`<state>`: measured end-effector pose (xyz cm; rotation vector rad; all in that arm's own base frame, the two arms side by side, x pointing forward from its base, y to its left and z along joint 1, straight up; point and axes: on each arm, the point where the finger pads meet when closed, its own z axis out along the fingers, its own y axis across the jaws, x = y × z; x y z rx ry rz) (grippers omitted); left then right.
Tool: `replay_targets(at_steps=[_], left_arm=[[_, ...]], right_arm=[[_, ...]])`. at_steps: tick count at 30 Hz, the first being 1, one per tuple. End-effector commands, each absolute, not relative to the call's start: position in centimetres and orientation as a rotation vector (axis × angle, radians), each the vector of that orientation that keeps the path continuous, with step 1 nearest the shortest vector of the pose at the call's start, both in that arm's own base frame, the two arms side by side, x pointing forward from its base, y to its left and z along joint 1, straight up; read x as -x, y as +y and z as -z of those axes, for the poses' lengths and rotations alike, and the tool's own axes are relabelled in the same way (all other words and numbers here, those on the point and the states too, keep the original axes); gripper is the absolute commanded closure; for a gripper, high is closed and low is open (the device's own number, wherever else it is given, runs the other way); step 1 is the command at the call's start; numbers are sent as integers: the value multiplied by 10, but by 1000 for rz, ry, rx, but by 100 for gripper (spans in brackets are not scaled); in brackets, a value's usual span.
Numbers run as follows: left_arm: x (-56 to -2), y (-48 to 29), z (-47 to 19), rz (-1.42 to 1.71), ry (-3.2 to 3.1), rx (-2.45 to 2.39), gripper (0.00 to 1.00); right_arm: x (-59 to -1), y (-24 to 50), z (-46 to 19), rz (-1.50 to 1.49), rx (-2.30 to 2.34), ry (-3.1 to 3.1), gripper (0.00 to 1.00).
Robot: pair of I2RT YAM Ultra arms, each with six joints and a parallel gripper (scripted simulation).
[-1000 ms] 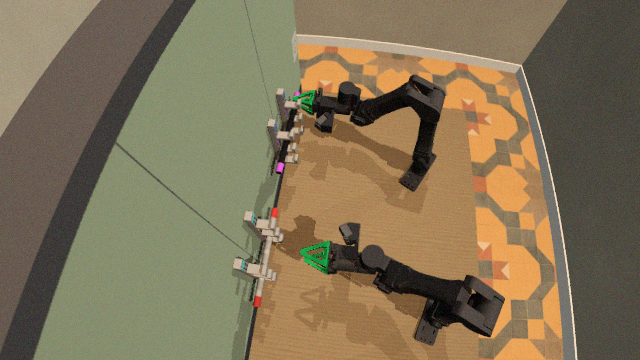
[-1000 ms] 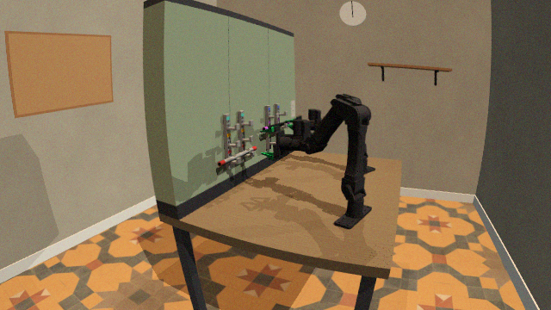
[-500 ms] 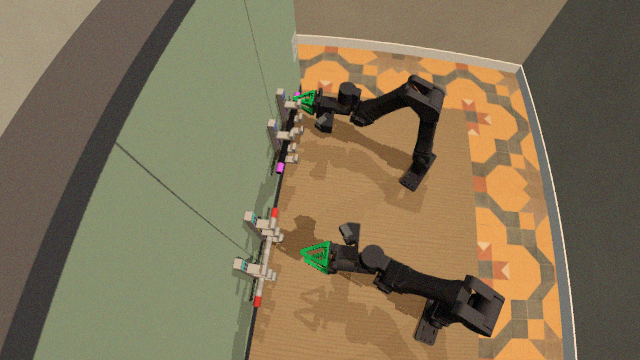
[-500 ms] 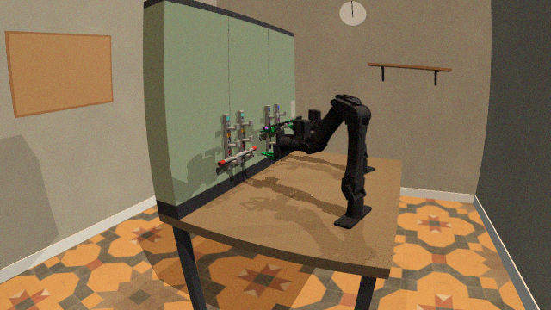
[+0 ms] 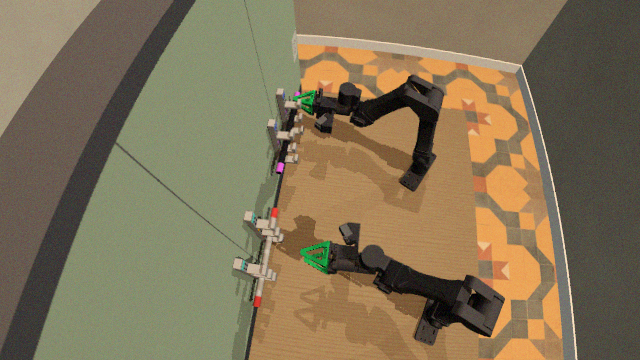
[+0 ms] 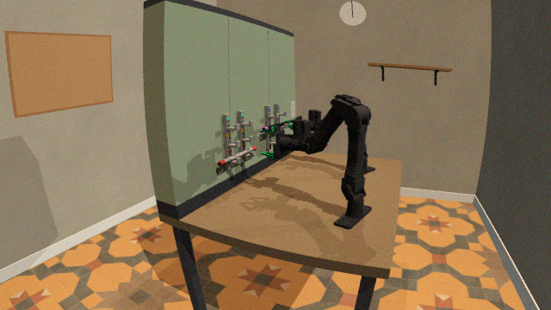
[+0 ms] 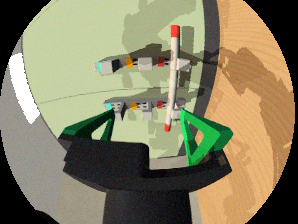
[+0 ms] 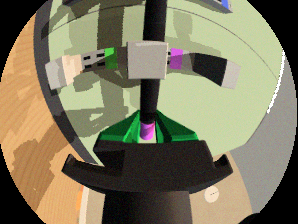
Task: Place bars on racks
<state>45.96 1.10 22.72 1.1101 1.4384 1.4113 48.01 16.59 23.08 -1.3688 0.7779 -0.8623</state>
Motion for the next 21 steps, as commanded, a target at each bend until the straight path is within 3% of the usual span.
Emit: replay_targets(at_steps=[1, 21], left_arm=[[-456, 14, -242, -1416, 1415, -1061, 0], [-456, 14, -242, -1416, 1415, -1061, 0]], right_arm=[[-479, 169, -207, 823, 1409, 822, 100], [-479, 169, -203, 822, 1409, 822, 100]])
